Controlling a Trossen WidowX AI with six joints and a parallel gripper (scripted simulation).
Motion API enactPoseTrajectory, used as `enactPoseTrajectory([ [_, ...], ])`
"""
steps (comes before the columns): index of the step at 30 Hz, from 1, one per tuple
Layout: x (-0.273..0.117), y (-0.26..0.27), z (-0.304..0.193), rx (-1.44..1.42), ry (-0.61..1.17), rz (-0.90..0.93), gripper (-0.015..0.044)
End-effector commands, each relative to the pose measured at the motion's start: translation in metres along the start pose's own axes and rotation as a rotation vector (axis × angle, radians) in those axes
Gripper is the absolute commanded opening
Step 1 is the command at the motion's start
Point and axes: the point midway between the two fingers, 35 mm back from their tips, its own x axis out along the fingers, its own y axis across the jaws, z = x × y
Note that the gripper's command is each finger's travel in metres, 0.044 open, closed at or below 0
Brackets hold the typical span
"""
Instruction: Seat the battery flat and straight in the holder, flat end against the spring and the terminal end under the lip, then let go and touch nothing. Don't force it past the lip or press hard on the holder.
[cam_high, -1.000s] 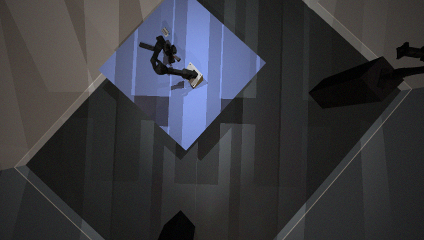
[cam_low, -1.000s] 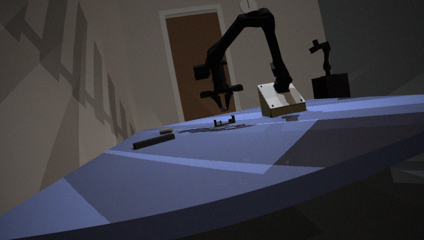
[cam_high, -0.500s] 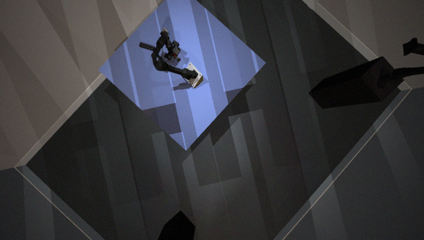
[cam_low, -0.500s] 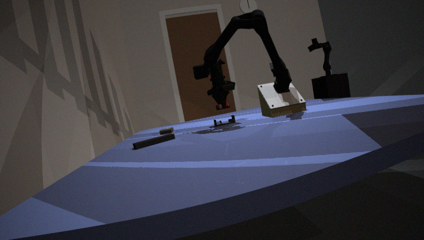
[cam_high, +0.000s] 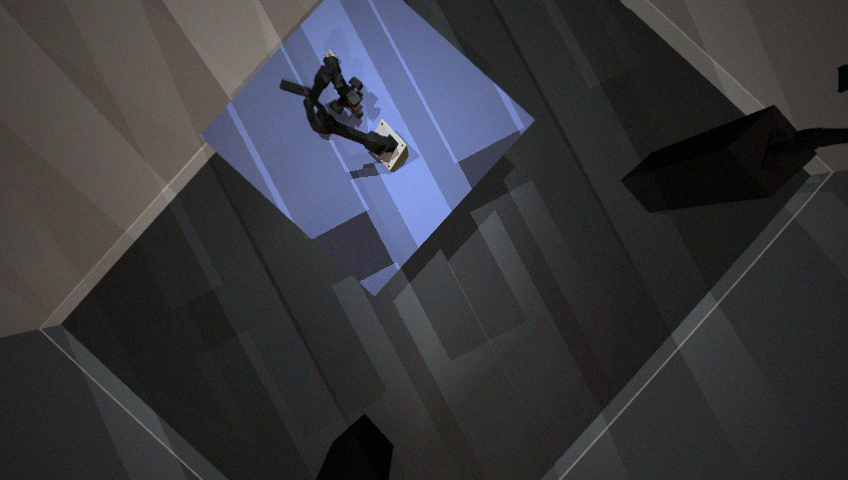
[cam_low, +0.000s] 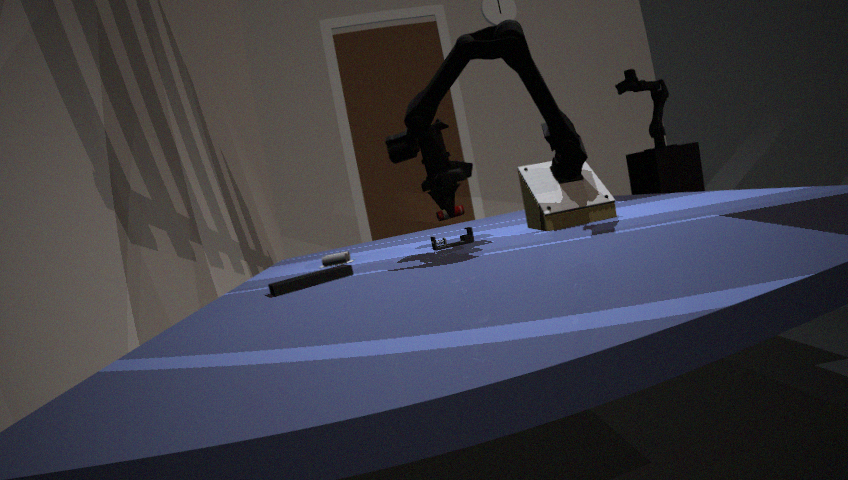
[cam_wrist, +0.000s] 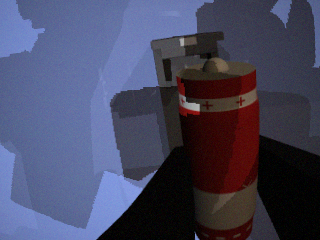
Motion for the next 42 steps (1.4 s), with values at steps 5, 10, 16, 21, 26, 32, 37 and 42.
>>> enactPoseTrajectory([
  [5, 0.025, 0.002, 0.002, -0.003, -0.152, -0.001, 0.0079],
  [10, 0.030, 0.001, 0.004, -0.005, -0.191, -0.004, 0.0079],
  [16, 0.032, 0.002, 0.002, -0.005, -0.219, -0.004, 0.0079],
  [21, 0.034, 0.002, 0.000, -0.004, -0.252, -0.004, 0.0079],
  [26, 0.036, 0.002, -0.001, -0.003, -0.284, -0.005, 0.0079],
  [32, 0.039, 0.002, -0.003, -0.003, -0.323, -0.005, 0.0079],
  [37, 0.041, 0.002, -0.004, -0.003, -0.355, -0.005, 0.0079],
  [42, 0.043, 0.001, -0.005, -0.003, -0.388, -0.005, 0.0079],
])
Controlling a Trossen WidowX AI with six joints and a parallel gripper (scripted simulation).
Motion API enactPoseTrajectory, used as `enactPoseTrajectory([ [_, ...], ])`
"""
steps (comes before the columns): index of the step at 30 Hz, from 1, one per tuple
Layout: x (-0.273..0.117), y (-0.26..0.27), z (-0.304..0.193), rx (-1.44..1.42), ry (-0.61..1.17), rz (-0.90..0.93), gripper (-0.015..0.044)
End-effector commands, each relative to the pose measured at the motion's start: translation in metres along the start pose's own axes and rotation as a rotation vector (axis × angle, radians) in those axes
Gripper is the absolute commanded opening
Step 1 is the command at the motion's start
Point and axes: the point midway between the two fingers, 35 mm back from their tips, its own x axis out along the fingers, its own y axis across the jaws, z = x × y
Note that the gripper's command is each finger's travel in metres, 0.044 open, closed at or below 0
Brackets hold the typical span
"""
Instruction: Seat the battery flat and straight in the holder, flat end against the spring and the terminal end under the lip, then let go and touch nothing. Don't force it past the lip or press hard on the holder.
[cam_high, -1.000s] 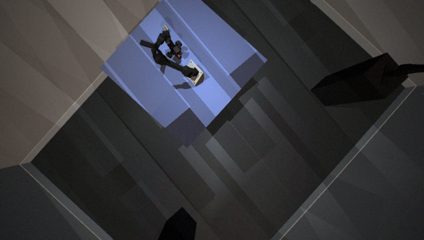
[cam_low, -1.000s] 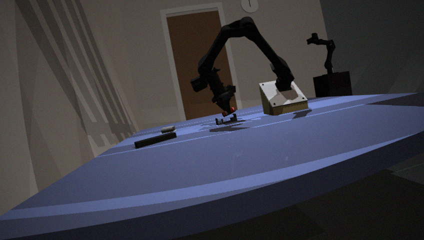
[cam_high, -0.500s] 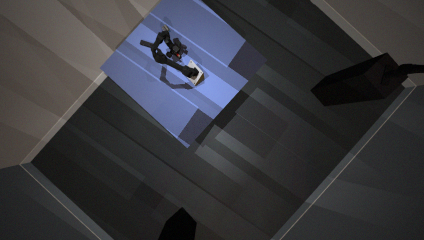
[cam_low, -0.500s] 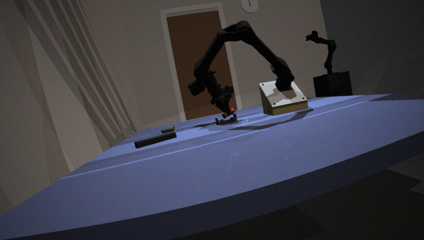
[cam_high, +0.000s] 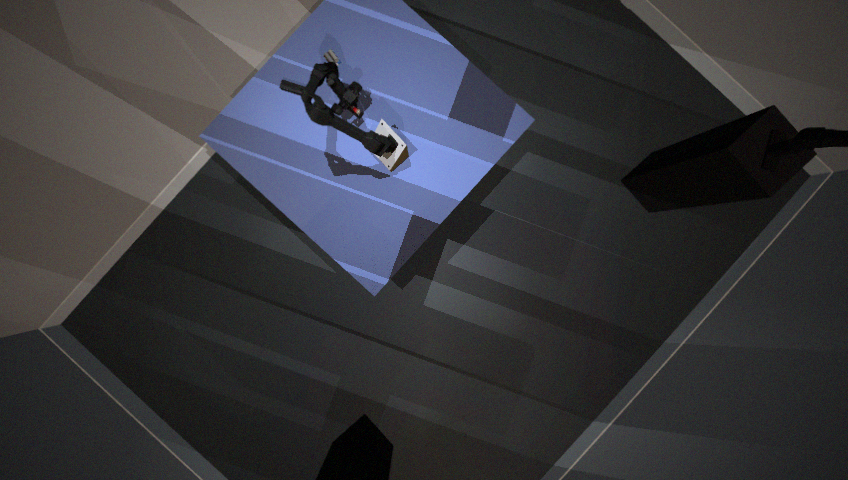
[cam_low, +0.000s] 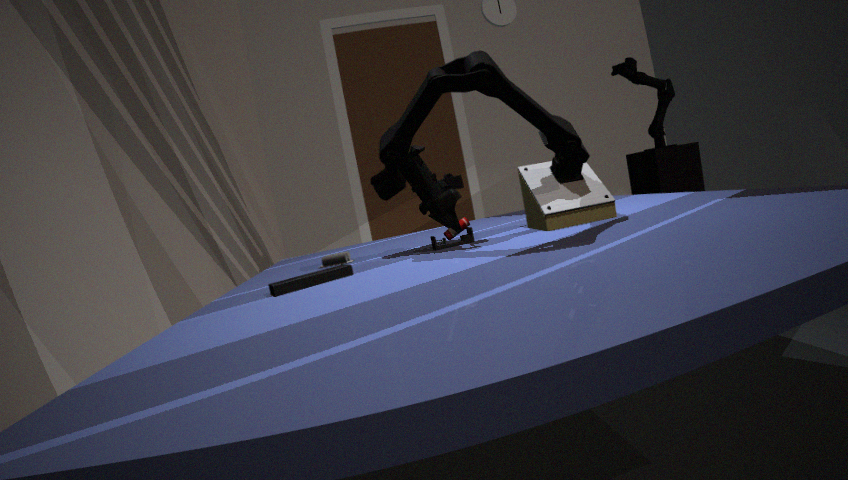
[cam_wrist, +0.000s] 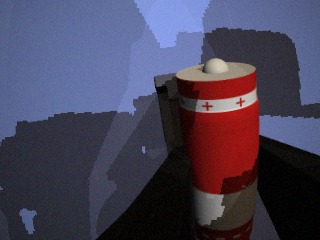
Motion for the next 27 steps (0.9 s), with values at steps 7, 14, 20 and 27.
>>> enactPoseTrajectory([
  [7, 0.003, 0.001, -0.005, -0.006, -0.069, 0.004, 0.0079],
  [14, 0.004, 0.001, -0.006, -0.006, -0.085, 0.004, 0.0079],
  [20, 0.003, 0.001, -0.011, -0.006, -0.082, 0.004, 0.0079],
  [27, 0.002, 0.001, -0.016, -0.006, -0.079, 0.004, 0.0079],
])
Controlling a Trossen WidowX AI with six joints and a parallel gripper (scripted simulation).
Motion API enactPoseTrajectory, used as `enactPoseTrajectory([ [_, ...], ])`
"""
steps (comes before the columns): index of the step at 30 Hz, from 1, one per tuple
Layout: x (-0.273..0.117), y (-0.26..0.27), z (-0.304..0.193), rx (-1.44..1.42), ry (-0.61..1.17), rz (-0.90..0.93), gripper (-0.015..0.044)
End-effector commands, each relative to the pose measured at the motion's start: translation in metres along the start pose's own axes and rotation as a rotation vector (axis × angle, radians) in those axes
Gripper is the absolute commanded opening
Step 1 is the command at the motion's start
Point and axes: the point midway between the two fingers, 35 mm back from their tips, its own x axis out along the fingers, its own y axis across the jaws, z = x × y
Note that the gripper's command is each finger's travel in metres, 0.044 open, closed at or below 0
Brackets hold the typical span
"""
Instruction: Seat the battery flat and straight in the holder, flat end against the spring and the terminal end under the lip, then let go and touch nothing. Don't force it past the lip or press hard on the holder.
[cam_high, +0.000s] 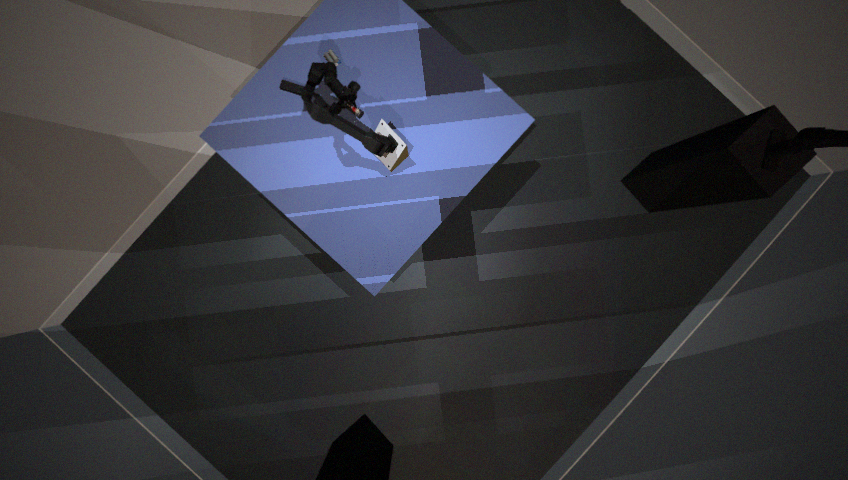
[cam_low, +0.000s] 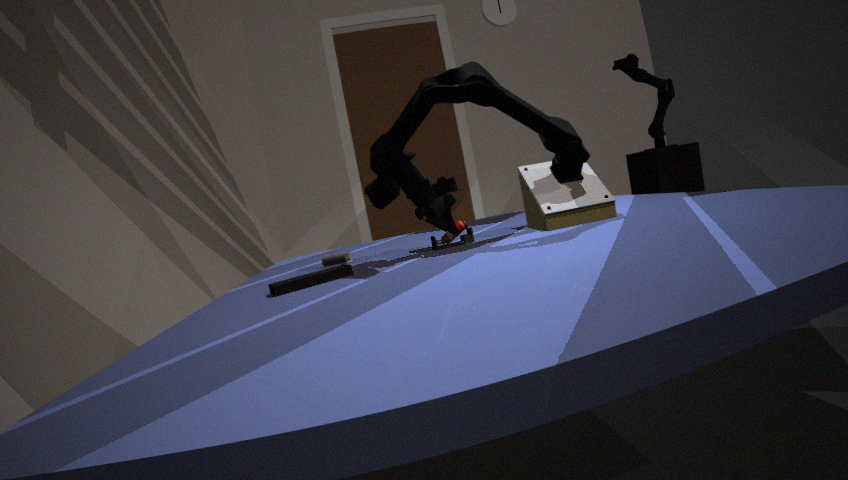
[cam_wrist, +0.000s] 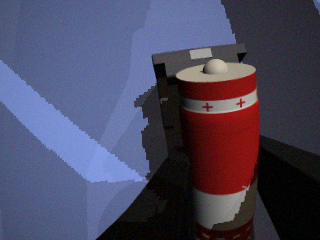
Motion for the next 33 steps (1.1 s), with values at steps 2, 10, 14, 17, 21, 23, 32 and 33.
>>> enactPoseTrajectory([
  [2, -0.001, 0.001, -0.005, -0.001, 0.004, 0.001, 0.0079],
  [10, -0.004, 0.001, -0.009, -0.001, 0.002, 0.000, 0.0079],
  [14, -0.005, 0.001, -0.011, -0.001, 0.001, 0.000, 0.0079],
  [17, -0.005, 0.001, -0.013, -0.001, 0.000, -0.001, 0.0079],
  [21, -0.006, 0.001, -0.014, -0.001, -0.001, -0.001, 0.0079],
  [23, -0.007, 0.001, -0.015, -0.001, -0.001, -0.002, 0.0079],
  [32, -0.008, 0.001, -0.017, -0.002, -0.003, -0.003, 0.0079],
  [33, -0.008, 0.001, -0.017, -0.002, -0.003, -0.003, 0.0079],
])
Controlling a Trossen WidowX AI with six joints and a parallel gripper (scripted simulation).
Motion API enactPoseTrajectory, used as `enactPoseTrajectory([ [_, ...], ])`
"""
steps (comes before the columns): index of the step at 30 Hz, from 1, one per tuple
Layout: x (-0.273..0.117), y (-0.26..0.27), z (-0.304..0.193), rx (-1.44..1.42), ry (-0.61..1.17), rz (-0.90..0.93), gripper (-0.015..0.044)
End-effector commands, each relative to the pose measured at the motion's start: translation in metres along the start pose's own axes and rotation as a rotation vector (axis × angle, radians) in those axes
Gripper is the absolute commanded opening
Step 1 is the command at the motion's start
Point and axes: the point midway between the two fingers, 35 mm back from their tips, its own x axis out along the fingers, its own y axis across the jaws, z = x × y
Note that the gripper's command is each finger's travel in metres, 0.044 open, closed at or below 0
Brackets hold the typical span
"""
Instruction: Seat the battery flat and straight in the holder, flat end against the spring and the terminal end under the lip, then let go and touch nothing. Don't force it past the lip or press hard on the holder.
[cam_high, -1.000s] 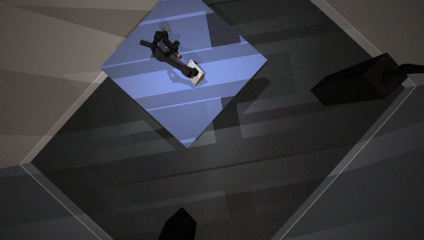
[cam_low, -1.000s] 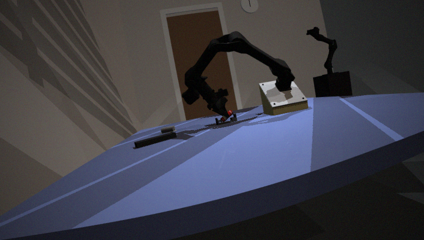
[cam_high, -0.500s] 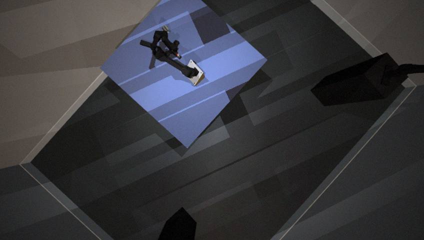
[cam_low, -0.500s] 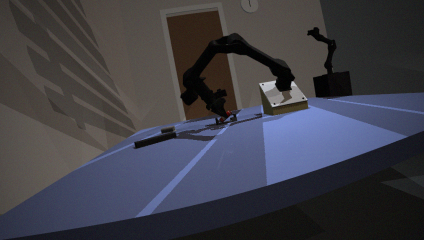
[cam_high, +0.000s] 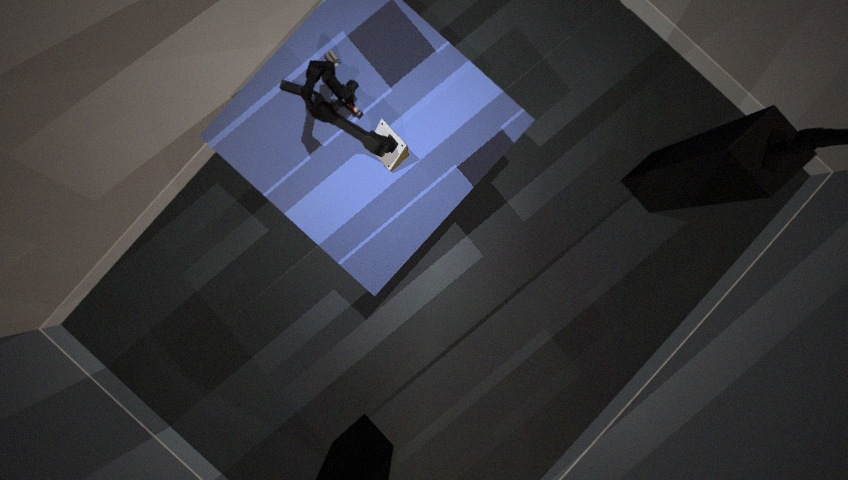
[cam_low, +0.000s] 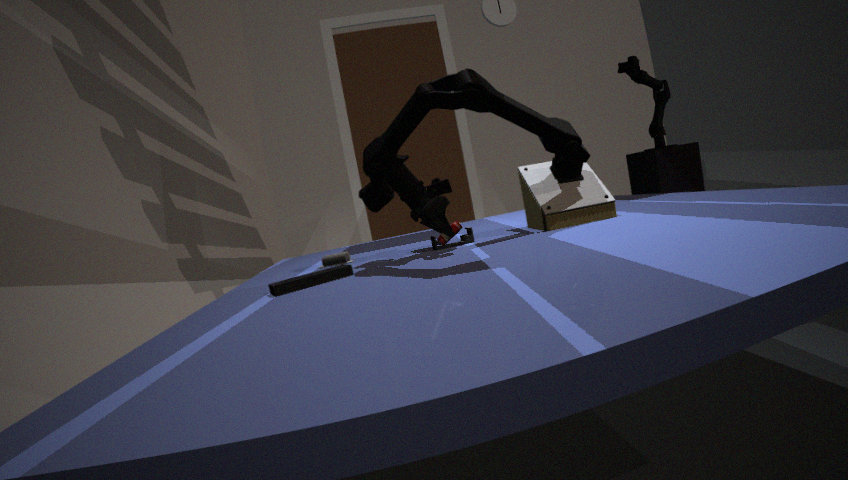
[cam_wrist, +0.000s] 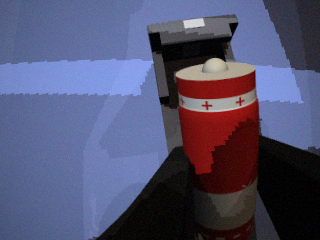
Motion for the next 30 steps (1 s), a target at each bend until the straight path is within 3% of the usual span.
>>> enactPoseTrajectory([
  [1, -0.0027, 0.0006, -0.0054, -0.006, 0.018, 0.004, 0.0079],
  [30, 0.0019, 0.0042, -0.0064, 0.000, 0.122, 0.011, 0.0079],
])
